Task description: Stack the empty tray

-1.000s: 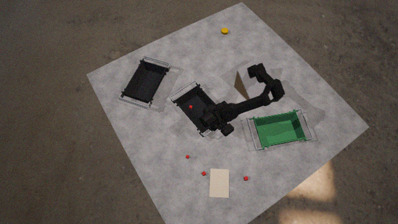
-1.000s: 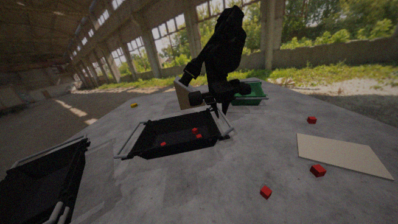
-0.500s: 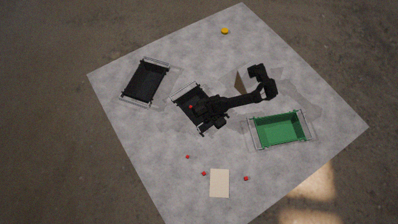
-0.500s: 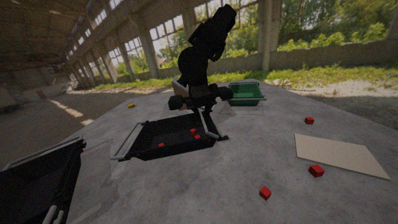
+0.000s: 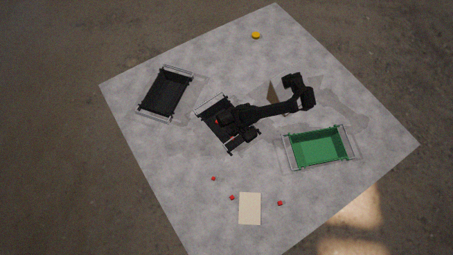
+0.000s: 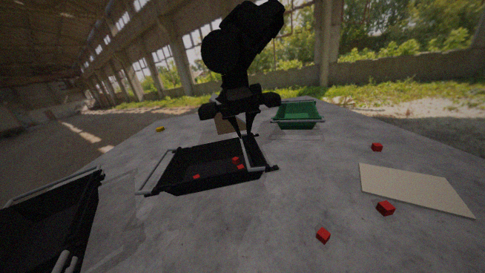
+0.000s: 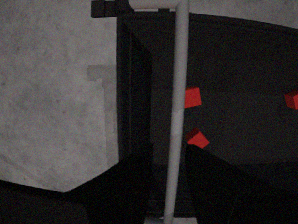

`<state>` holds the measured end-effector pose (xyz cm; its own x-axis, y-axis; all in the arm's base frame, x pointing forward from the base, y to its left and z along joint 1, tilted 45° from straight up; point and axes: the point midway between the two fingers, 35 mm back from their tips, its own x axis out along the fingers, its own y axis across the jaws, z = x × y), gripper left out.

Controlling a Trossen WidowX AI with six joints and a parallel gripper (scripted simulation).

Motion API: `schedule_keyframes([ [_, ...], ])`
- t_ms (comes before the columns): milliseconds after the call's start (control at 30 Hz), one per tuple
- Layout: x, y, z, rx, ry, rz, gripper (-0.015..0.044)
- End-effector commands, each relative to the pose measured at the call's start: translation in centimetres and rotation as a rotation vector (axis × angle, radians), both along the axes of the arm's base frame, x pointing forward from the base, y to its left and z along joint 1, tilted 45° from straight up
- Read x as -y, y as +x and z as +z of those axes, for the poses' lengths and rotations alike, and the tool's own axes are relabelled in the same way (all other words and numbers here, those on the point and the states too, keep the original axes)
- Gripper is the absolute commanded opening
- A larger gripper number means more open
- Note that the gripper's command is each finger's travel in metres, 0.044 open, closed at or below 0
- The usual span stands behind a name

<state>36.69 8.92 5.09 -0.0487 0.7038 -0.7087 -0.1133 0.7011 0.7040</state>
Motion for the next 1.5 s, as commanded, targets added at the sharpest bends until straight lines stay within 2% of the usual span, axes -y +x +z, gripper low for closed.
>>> schedule_keyframes([
  [0,-0.3,-0.2,-0.3,-0.009,0.000,0.006,0.0086],
  [833,-0.2,-0.1,-0.2,-0.009,0.000,0.006,0.0086],
  [1133,5.8,0.4,5.8,-0.009,-0.004,0.007,0.0086],
  [1167,4.0,0.6,3.7,-0.010,-0.002,0.007,0.0086],
  [1200,4.5,0.9,3.1,-0.009,-0.004,0.006,0.0086],
  [1467,12.1,3.9,-7.5,-0.004,-0.021,0.007,0.0086],
])
